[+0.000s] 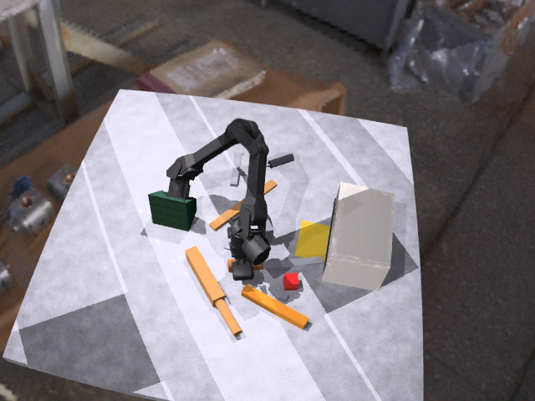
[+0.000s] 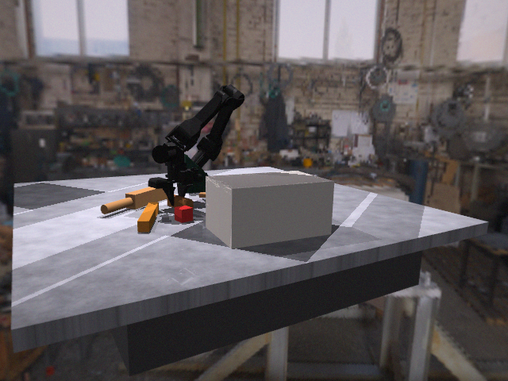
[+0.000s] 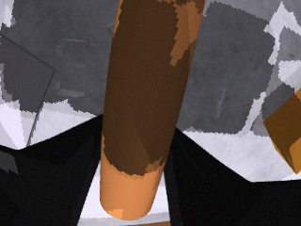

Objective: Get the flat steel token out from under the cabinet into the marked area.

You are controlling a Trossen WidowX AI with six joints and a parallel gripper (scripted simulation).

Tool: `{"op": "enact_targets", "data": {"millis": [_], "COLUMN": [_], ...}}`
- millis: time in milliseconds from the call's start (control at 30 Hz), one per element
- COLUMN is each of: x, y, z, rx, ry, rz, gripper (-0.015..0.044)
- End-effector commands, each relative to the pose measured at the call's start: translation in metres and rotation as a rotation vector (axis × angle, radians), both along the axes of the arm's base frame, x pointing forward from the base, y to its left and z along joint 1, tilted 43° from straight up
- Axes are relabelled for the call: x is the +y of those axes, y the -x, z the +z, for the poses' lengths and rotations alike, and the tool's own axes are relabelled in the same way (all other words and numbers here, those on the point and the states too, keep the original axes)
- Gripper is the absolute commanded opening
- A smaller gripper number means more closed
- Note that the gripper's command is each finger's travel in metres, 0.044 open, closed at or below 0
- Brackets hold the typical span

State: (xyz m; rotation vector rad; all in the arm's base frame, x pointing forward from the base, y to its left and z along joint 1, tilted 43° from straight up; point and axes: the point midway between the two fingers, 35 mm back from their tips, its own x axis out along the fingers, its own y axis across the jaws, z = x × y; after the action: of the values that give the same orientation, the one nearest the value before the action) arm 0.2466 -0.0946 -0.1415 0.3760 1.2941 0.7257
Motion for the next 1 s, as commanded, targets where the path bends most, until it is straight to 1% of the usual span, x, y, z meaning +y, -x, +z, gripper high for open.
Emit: {"op": "enact_targets", "data": {"millis": [0, 967], "x": [0.001, 0.009], "y": [-0.011, -0.059], "z": [0.003, 0.016], "rx": [-0.002, -0.003], "ry": [0.004, 0.003], "rz": [0.003, 0.002], "gripper": [0.0000, 0.0000]}}
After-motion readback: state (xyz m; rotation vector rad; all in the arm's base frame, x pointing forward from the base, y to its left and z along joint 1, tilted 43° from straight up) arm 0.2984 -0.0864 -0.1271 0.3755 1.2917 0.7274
